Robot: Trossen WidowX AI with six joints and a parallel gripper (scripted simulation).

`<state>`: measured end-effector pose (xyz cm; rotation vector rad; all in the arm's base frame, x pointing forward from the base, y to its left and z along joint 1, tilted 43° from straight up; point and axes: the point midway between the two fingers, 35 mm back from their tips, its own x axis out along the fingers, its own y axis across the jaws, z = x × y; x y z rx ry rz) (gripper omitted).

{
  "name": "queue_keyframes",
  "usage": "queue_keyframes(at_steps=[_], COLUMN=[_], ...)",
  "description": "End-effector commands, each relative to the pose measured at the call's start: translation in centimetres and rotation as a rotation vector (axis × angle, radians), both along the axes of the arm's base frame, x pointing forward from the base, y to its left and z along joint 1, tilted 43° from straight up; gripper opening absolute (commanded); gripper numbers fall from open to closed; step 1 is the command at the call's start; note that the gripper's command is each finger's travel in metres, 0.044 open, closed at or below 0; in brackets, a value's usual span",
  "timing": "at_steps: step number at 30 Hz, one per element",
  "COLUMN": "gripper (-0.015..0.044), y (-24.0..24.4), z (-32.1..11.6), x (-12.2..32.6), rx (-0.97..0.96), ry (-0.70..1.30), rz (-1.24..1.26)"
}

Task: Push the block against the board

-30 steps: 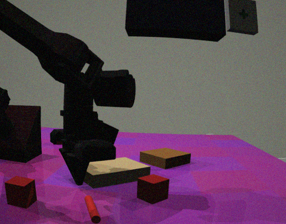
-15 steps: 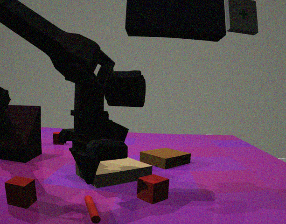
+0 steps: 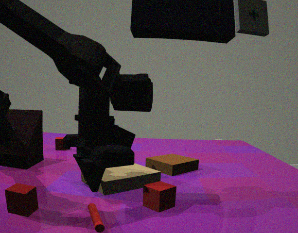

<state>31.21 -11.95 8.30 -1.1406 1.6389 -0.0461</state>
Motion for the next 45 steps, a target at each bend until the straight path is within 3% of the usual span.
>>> queue_keyframes(at_steps=[1,23,28,34,45], gripper=[0.0000,0.0000,0.0000,0.0000,0.0000], y=[-0.4,-2.1,1.6,1.8,2.4], z=[0.2,1.6,5.3,5.5,5.1], x=[-0.5,-3.2,-3.0,-3.0,-0.1], rx=[0.005,0.002,0.003,0.003,0.026], ry=[0.002,0.003,0.004,0.004,-0.225], rz=[0.001,0.001,0.001,0.001,-0.232])
